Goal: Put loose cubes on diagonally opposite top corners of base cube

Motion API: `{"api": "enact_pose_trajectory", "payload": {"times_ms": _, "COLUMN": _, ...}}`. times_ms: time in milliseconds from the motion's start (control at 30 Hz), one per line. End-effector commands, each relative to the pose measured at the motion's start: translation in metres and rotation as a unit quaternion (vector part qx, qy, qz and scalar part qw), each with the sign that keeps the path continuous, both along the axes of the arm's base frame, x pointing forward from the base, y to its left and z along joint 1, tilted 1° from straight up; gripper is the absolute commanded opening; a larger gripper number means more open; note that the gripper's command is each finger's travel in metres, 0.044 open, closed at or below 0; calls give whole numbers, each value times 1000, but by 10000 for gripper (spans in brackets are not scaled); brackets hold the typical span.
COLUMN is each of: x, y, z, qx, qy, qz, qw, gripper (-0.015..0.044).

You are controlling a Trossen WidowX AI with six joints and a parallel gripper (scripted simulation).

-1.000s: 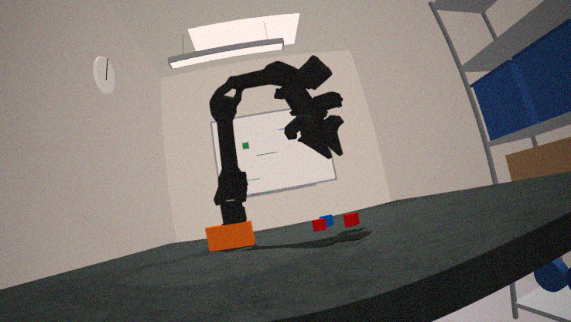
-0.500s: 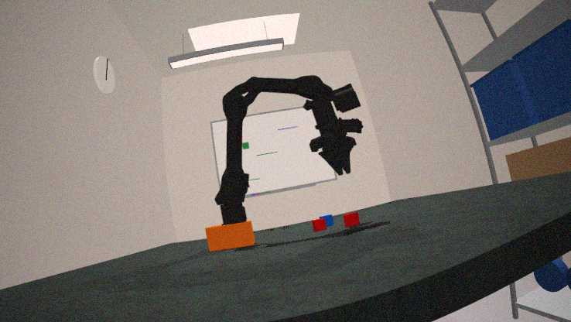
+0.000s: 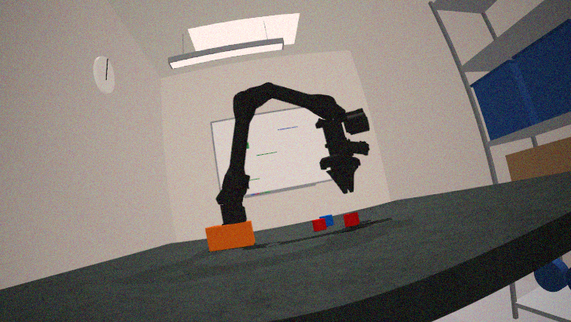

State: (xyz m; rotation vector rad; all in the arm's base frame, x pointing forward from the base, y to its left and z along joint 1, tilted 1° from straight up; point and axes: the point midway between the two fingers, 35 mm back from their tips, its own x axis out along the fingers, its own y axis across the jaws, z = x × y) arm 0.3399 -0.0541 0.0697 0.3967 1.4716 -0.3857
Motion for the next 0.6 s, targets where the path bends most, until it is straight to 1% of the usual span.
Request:
{"api": "enact_pose_trajectory", "payload": {"times_ms": 0, "x": -5, "y": 1, "z": -27, "qx": -1, "qy": 13, "qz": -3, "qw": 1000, "gripper": 265}}
{"api": "enact_pose_trajectory", "payload": {"times_ms": 567, "x": -4, "y": 0, "z": -51, "qx": -1, "qy": 13, "qz": -3, "qw": 1000, "gripper": 265}}
